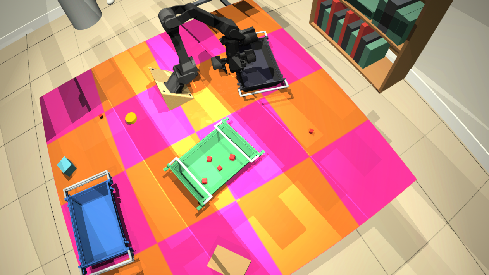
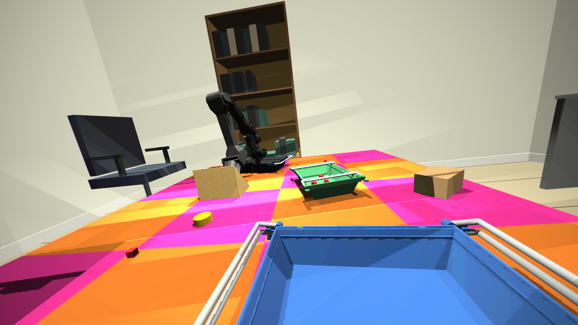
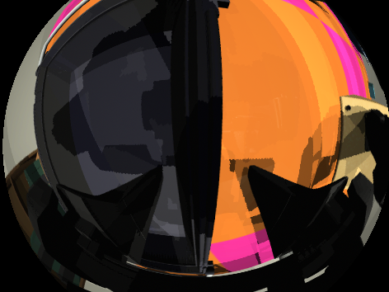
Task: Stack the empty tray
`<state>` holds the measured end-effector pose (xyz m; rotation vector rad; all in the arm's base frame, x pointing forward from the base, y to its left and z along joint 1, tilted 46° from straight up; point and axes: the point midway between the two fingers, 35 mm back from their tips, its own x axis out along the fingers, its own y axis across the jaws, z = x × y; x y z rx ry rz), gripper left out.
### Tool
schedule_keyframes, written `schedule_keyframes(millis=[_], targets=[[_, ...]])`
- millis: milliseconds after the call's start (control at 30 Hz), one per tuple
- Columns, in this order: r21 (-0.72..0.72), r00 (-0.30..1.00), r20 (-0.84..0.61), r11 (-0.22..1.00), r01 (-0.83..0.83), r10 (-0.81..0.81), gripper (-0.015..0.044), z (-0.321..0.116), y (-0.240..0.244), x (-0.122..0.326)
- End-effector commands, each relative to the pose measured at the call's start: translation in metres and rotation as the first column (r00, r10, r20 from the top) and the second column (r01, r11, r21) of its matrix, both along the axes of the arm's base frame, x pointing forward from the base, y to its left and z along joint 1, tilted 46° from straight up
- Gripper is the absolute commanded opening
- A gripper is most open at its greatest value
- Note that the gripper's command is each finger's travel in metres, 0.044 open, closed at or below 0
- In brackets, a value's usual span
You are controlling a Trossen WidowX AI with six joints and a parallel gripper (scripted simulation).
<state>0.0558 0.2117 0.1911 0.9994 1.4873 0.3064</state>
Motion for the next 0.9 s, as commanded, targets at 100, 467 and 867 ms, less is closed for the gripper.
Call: schedule_keyframes(millis=[100, 467, 867], targets=[[-0.001, 1.0, -0.001, 1.0, 0.007, -0.007, 0.0235, -0.0006, 0.0001, 0.0007], [-0.001, 1.0, -0.001, 1.0, 0.007, -0.007, 0.0161, -0.0006, 0.0001, 0.0007], [-0.001, 1.0, -0.001, 1.0, 0.007, -0.007, 0.0081, -0.0006, 0.0001, 0.0007]])
